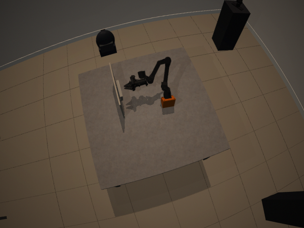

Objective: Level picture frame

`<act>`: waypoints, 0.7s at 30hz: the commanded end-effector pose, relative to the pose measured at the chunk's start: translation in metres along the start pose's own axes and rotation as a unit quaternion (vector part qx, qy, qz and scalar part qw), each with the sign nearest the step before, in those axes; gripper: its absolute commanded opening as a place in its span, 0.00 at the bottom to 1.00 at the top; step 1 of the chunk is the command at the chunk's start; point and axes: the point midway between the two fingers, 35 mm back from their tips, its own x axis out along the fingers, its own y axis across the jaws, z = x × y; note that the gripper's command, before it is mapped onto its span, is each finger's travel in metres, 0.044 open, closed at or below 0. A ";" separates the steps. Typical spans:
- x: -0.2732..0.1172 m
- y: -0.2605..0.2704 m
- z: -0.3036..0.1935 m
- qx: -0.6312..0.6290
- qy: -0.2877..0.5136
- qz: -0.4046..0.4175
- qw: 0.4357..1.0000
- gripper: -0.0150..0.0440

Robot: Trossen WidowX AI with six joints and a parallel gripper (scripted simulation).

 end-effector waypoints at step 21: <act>0.019 0.002 0.004 0.000 -0.007 0.002 1.000 0.69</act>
